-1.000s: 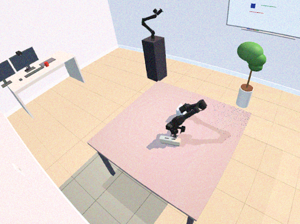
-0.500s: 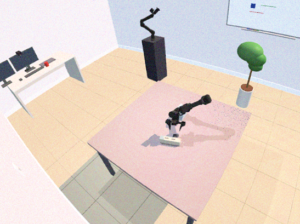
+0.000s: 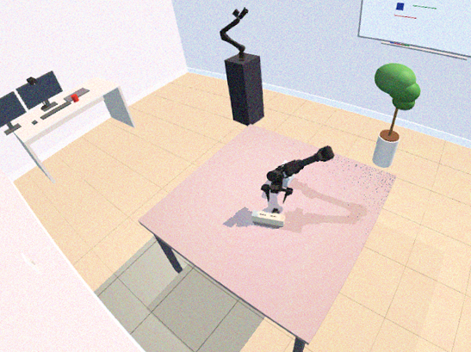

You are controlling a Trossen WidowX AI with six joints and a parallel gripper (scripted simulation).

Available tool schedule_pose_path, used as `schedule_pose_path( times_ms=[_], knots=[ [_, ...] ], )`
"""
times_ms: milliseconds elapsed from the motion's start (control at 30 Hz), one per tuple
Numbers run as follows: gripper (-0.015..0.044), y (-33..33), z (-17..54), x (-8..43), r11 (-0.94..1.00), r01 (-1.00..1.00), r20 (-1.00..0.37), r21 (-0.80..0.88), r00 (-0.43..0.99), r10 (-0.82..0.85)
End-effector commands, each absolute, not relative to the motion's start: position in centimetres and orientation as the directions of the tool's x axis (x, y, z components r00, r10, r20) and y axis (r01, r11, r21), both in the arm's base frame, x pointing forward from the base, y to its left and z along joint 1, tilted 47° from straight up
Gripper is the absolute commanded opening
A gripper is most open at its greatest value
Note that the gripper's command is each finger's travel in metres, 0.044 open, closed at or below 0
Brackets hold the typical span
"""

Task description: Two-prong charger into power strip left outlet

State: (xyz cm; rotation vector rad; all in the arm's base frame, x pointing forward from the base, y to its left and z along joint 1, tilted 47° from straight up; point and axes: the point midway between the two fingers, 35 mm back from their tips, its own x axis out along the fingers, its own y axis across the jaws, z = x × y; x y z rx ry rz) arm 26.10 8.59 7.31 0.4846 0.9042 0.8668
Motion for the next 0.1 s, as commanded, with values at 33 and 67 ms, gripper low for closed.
schedule_pose_path(
  times_ms=[33, 67],
  knots=[
    [0.044, 8.6, 7.36, 26.1, 0.574, -0.44, -0.472, 0.69, 0.328, 0.818],
    [0.044, 8.6, 7.36, 26.1, 0.574, -0.44, -0.472, 0.69, 0.328, 0.818]
  ],
)
